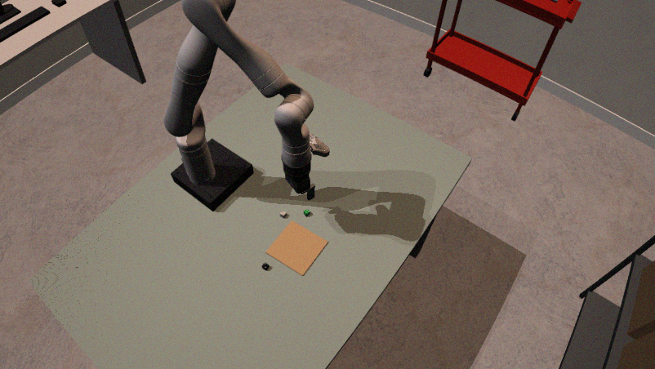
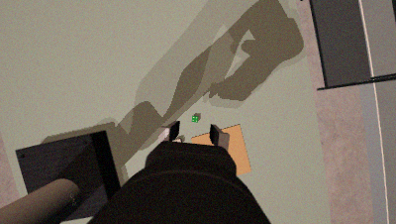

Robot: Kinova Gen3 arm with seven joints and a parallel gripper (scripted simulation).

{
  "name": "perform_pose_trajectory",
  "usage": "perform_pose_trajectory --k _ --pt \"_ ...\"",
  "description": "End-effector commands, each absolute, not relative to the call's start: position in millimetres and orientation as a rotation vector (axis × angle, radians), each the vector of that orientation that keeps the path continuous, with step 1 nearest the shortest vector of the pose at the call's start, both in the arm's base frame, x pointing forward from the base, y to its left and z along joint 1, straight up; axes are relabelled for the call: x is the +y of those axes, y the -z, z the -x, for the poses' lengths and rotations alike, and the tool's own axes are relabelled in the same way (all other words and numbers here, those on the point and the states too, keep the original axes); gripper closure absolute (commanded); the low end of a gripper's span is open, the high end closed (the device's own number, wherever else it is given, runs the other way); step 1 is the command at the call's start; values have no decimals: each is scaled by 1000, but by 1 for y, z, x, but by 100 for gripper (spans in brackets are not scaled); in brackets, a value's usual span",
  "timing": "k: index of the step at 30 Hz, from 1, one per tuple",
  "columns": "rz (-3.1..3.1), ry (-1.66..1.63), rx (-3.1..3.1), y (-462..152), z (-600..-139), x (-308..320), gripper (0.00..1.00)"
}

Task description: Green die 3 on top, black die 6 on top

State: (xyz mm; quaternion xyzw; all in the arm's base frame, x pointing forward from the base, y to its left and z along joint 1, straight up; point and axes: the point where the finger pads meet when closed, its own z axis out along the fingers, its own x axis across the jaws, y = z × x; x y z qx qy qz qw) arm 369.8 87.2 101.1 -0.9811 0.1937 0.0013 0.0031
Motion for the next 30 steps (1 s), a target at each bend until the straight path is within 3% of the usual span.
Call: perform_pose_trajectory --k 1,30 --pt "3077 -3 604 -101 -370 89 0" --pt "3069 -3 644 -97 -370 91 0"
